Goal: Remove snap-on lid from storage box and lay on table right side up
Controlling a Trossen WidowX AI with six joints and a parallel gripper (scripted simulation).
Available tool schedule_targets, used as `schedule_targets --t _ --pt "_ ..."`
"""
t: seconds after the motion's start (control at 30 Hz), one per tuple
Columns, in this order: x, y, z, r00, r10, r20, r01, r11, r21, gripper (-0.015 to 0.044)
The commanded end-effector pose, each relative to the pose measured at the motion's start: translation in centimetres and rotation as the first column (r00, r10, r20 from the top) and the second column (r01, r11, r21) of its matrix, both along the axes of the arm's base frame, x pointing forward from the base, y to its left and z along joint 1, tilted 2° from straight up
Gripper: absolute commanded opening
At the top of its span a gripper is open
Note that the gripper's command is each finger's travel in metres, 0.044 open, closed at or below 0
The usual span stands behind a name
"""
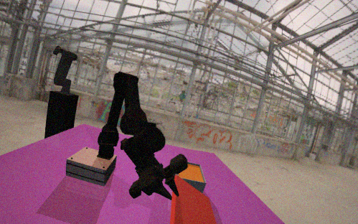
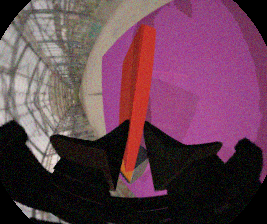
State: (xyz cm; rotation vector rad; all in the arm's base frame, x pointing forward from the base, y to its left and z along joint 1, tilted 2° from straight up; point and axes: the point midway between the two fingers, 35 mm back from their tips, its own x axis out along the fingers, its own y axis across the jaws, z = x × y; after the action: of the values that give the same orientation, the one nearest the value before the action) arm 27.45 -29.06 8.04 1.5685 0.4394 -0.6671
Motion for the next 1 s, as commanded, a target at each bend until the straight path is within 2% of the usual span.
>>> schedule_targets --t 0.0,0.97 --pt "0.1 0.1 -0.2 1.000 0.007 0.009 -0.007 1.000 -0.001 0.0000" --pt "0.1 0.1 -2.5 1.000 0.007 0.009 -0.007 1.000 -0.001 0.0000"
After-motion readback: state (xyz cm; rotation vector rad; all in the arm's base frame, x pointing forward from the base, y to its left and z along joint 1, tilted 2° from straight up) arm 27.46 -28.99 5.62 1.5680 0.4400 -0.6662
